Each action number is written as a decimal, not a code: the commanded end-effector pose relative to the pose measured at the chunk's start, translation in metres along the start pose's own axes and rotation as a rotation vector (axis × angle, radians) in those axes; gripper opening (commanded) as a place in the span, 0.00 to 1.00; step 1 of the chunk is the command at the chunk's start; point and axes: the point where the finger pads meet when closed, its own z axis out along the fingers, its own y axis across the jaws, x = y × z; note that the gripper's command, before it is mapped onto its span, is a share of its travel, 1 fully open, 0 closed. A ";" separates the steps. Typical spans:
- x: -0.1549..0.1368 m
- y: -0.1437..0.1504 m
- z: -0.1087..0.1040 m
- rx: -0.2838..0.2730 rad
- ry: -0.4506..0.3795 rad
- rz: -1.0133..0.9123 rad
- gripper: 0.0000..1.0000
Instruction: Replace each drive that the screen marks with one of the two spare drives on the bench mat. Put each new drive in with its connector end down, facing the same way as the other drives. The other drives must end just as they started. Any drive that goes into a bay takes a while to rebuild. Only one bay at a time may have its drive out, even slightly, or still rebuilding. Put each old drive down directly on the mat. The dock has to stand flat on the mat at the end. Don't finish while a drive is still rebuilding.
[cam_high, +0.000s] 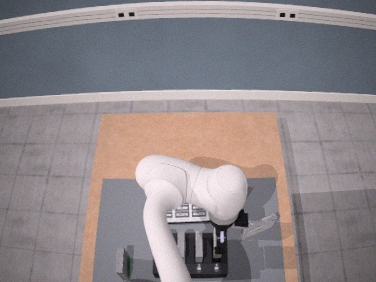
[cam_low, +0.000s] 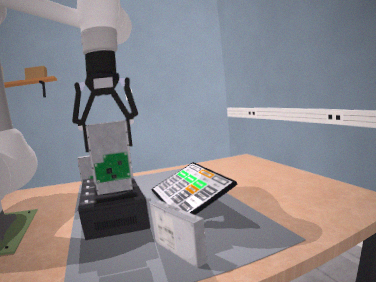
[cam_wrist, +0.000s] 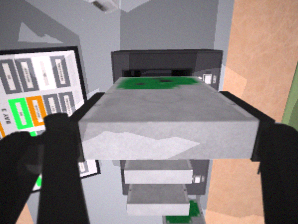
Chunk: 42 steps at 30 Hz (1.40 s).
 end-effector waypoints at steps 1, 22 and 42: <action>0.000 0.000 0.007 0.001 0.000 0.000 0.10; 0.000 0.000 0.034 0.001 0.000 0.000 0.10; 0.000 0.000 0.042 0.001 0.000 0.000 0.10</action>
